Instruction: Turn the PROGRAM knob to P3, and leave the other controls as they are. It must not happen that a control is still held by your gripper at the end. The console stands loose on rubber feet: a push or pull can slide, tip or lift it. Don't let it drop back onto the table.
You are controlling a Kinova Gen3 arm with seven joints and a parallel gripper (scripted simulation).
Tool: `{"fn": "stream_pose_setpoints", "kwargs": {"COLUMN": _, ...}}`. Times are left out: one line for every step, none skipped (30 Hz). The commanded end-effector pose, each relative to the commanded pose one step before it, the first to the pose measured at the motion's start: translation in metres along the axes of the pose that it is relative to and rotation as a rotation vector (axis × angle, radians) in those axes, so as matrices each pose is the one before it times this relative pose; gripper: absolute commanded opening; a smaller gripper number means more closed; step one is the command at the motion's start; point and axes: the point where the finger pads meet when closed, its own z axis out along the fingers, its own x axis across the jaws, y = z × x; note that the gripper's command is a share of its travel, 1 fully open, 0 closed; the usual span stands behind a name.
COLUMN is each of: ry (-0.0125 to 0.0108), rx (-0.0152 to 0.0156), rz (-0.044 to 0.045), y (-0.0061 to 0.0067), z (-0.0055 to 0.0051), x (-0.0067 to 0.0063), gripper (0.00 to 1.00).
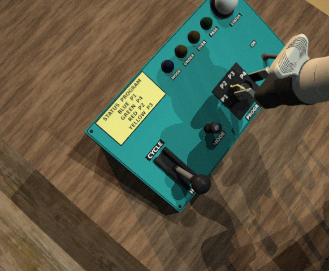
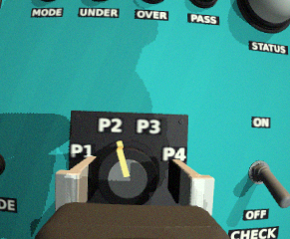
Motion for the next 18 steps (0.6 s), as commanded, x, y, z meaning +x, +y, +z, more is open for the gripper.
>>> {"fn": "stream_pose_setpoints", "kwargs": {"ry": -0.01134, "rx": -0.01728, "rz": -0.00532, "y": 0.00432, "z": 0.01405, "x": -0.00416, "gripper": 1.00}}
{"fn": "stream_pose_setpoints", "kwargs": {"ry": 0.00001, "rx": 0.00000, "rz": 0.00001, "y": -0.00001, "z": 0.00124, "x": 0.00001, "gripper": 1.00}}
{"fn": "stream_pose_setpoints", "kwargs": {"ry": 0.00000, "rx": 0.00000, "rz": 0.00000, "y": 0.00000, "z": 0.00000, "x": 0.00000, "gripper": 1.00}}
{"fn": "stream_pose_setpoints", "kwargs": {"ry": 0.00000, "rx": 0.00000, "rz": 0.00000, "y": 0.00000, "z": 0.00000, "x": 0.00000, "gripper": 1.00}}
{"fn": "stream_pose_setpoints", "kwargs": {"ry": 0.00000, "rx": 0.00000, "rz": 0.00000, "y": 0.00000, "z": 0.00103, "x": 0.00000, "gripper": 1.00}}
{"fn": "stream_pose_setpoints", "kwargs": {"ry": 0.00000, "rx": 0.00000, "rz": 0.00000, "y": 0.00000, "z": 0.00084, "x": 0.00000, "gripper": 1.00}}
{"fn": "stream_pose_setpoints", "kwargs": {"ry": 0.00000, "rx": 0.00000, "rz": 0.00000, "y": 0.00000, "z": 0.00065, "x": 0.00000, "gripper": 1.00}}
{"fn": "stream_pose_setpoints", "kwargs": {"ry": 0.00000, "rx": 0.00000, "rz": 0.00000, "y": 0.00000, "z": 0.00048, "x": 0.00000, "gripper": 1.00}}
{"fn": "stream_pose_setpoints", "kwargs": {"ry": 0.00000, "rx": 0.00000, "rz": 0.00000, "y": 0.00000, "z": 0.00034, "x": 0.00000, "gripper": 1.00}}
{"fn": "stream_pose_setpoints", "kwargs": {"ry": 0.00000, "rx": 0.00000, "rz": 0.00000, "y": 0.00000, "z": 0.00021, "x": 0.00000, "gripper": 1.00}}
{"fn": "stream_pose_setpoints", "kwargs": {"ry": 0.00000, "rx": 0.00000, "rz": 0.00000, "y": 0.00000, "z": 0.00011, "x": 0.00000, "gripper": 1.00}}
{"fn": "stream_pose_setpoints", "kwargs": {"ry": 0.00000, "rx": 0.00000, "rz": 0.00000, "y": 0.00000, "z": 0.00004, "x": 0.00000, "gripper": 1.00}}
{"fn": "stream_pose_setpoints", "kwargs": {"ry": 0.00000, "rx": 0.00000, "rz": 0.00000, "y": 0.00000, "z": 0.00001, "x": 0.00000, "gripper": 1.00}}
{"fn": "stream_pose_setpoints", "kwargs": {"ry": 0.00000, "rx": 0.00000, "rz": 0.00000, "y": 0.00000, "z": 0.00000, "x": 0.00000, "gripper": 1.00}}
{"fn": "stream_pose_setpoints", "kwargs": {"ry": 0.00000, "rx": 0.00000, "rz": 0.00000, "y": 0.00000, "z": 0.00000, "x": 0.00000, "gripper": 1.00}}
{"fn": "stream_pose_setpoints", "kwargs": {"ry": 0.00000, "rx": 0.00000, "rz": 0.00000, "y": 0.00000, "z": 0.00000, "x": 0.00000, "gripper": 1.00}}
{"fn": "stream_pose_setpoints", "kwargs": {"ry": 0.00000, "rx": 0.00000, "rz": 0.00000, "y": 0.00000, "z": 0.00000, "x": 0.00000, "gripper": 1.00}}
{"fn": "stream_pose_setpoints", "kwargs": {"ry": 0.00000, "rx": 0.00000, "rz": 0.00000, "y": 0.00000, "z": 0.00000, "x": 0.00000, "gripper": 1.00}}
